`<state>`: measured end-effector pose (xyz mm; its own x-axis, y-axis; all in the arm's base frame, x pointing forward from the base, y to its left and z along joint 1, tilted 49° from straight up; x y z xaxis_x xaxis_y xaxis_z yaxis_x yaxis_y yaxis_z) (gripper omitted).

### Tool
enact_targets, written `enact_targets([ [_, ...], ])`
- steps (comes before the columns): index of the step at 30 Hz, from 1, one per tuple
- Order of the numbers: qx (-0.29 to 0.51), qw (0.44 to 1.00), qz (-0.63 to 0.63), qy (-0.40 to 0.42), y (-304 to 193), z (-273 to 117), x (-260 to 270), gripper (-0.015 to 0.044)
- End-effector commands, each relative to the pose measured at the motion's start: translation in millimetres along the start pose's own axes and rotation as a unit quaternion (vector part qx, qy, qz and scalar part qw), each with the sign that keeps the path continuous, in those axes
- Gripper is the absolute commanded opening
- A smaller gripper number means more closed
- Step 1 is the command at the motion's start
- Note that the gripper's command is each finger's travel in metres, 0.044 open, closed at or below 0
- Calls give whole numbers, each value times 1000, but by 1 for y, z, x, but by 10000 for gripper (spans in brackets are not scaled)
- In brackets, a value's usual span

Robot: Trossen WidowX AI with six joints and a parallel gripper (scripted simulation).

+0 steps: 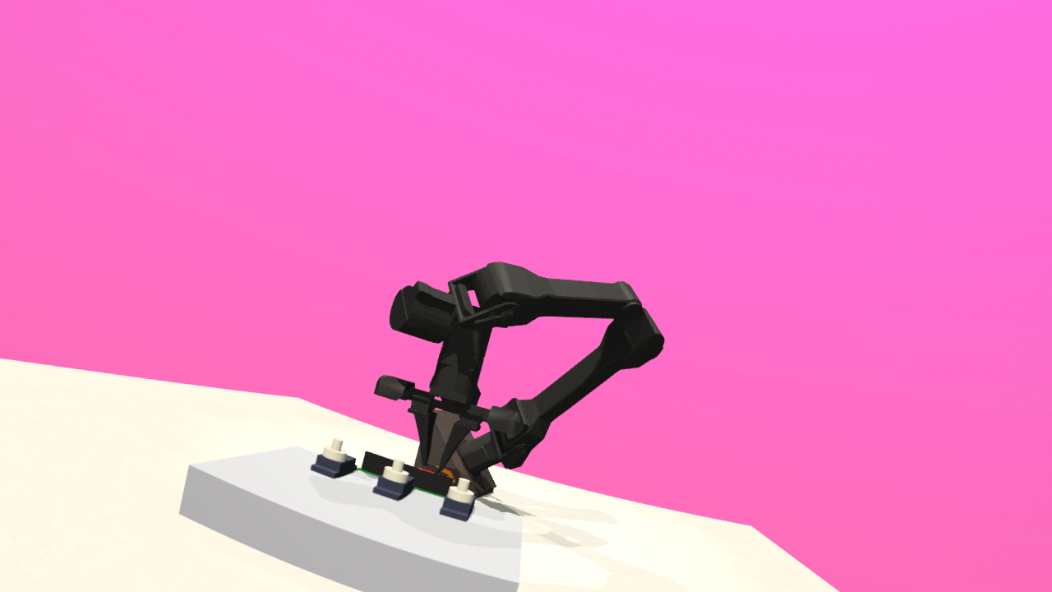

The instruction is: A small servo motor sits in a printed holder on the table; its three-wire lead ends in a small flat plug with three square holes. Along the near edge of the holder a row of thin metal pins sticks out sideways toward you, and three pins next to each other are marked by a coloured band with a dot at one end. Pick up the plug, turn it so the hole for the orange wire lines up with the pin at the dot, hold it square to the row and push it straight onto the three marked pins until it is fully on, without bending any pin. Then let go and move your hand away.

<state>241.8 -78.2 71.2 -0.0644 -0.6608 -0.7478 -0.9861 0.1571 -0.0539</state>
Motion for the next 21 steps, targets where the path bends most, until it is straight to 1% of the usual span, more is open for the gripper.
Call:
enact_targets([
  [1, 3, 1000, -2, 1, -5, -2, -2, 0],
  [19, 3, 1000, -2, 1, -15, -2, -5, 0],
  [21, 3, 1000, -2, 1, -13, 1, -2, 53],
])
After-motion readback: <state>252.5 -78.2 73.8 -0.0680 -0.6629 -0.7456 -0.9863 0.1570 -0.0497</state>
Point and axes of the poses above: the point midway between the two fingers, 35 mm back from their tips, its own z axis out along the fingers, its own x axis across the jaws, y = z × x, the point moved 2 cm from there along -z, back along the fingers, and after that the axes turned 9 degrees about z, right-handed, at the moved point
